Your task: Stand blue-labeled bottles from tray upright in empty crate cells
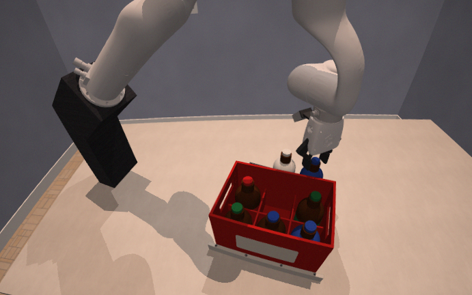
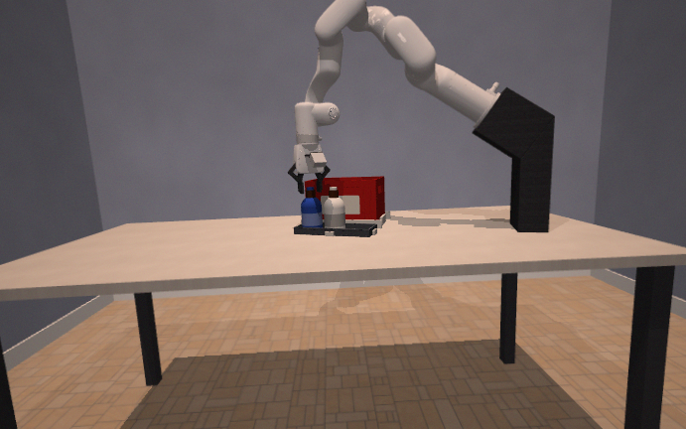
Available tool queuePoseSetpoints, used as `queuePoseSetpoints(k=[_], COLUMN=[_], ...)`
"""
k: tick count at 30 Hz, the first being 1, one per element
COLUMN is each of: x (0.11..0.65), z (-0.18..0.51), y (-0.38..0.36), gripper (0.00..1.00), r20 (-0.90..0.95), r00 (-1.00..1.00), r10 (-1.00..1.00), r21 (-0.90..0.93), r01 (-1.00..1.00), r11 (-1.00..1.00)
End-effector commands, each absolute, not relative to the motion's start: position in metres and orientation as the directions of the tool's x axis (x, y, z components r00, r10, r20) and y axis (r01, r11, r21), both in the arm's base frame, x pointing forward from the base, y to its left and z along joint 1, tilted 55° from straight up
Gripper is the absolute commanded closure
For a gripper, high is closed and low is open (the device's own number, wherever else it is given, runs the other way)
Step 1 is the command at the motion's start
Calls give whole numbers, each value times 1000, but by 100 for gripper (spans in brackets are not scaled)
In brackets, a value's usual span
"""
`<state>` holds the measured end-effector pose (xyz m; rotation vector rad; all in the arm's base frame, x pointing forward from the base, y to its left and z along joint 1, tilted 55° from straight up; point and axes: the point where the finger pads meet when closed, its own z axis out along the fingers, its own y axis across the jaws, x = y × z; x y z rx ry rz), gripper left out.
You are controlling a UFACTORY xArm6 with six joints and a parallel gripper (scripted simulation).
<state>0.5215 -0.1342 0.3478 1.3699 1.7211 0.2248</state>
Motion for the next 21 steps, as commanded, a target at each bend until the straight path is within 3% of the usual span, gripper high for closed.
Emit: queuePoseSetpoints(k=[1,20,21], x=[523,523,523], z=[348,348,348], y=[-135,-135,-135], gripper=[35,35,100], r20=[-524,-524,-524], r00=[17,17,17], r10=[851,851,851], r21=[625,625,625], r01=[687,687,687], r11=[371,371,371])
